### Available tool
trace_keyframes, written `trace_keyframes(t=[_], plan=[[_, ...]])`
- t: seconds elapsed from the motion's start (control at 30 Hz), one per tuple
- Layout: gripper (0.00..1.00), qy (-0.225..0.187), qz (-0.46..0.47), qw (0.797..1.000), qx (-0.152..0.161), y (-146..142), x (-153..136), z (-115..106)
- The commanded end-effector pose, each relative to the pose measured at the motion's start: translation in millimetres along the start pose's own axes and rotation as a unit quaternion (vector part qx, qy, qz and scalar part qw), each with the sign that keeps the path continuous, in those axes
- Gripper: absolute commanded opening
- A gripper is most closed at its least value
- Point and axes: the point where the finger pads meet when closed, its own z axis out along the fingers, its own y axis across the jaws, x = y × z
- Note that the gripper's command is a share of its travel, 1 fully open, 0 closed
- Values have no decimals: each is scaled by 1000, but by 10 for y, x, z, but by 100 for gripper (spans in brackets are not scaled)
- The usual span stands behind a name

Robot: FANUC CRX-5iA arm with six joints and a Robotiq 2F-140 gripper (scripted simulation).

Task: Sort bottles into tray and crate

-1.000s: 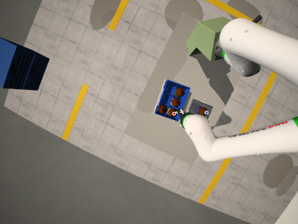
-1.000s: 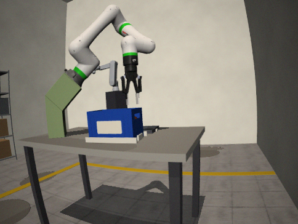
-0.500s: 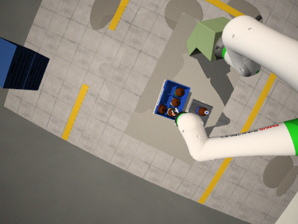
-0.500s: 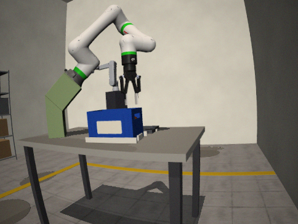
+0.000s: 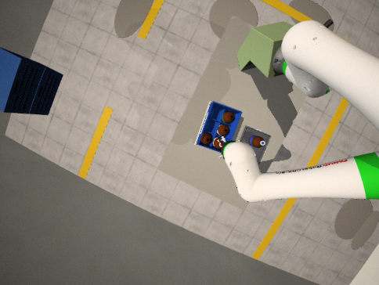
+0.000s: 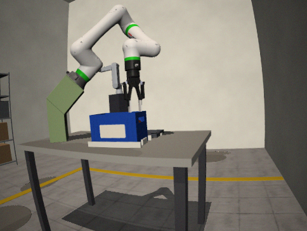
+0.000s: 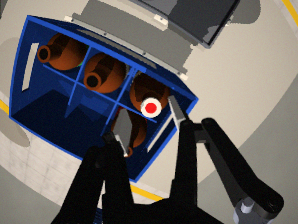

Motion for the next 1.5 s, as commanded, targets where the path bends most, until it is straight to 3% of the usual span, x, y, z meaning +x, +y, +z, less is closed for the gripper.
trace_keyframes(t=[0.0,1.23,1.27,1.47], plan=[[38,0,0,1000,0,-6,2,43],[38,0,0,1000,0,6,-7,418],[0,0,0,1000,0,6,-8,416],[0,0,0,1000,0,6,-8,416]])
